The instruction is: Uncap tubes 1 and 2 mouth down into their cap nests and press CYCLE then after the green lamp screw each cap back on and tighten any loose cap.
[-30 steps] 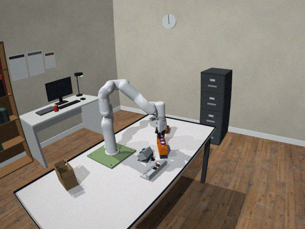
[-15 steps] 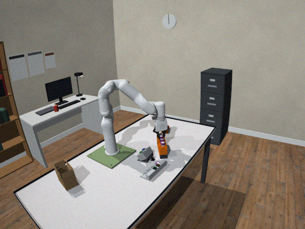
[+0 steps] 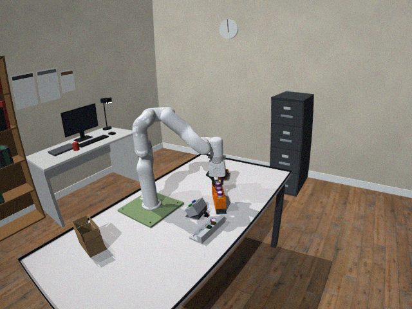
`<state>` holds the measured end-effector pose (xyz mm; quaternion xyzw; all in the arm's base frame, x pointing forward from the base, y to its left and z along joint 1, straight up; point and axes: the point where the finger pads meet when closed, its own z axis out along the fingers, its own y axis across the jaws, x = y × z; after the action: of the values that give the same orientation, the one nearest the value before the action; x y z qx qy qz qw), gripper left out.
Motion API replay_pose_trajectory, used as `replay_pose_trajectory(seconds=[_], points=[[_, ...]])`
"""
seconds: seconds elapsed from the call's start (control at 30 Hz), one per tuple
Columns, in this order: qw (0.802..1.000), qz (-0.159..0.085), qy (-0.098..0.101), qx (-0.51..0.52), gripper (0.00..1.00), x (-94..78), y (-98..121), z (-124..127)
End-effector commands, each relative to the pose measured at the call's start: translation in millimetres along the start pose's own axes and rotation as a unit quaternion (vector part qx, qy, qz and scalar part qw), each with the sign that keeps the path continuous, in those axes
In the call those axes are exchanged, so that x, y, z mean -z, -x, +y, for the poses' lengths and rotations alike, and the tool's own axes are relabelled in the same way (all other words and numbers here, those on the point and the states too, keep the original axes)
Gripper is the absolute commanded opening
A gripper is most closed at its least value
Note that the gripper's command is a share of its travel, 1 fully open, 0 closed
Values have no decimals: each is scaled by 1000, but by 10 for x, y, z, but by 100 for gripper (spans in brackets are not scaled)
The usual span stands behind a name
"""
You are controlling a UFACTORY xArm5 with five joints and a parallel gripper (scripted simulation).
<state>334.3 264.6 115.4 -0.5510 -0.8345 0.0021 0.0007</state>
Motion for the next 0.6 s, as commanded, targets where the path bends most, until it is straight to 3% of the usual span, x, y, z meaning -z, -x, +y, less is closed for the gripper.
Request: replay_pose_trajectory(seconds=[0.0, 0.07, 0.27, 0.57], points=[[990, -2, 3, -139, 46, 14, -4, 12], [990, -2, 3, -139, 46, 14, -4, 12], [963, -2, 3, -270, 46, 14, -4, 12], [962, -2, 3, -272, 46, 14, -4, 12]])
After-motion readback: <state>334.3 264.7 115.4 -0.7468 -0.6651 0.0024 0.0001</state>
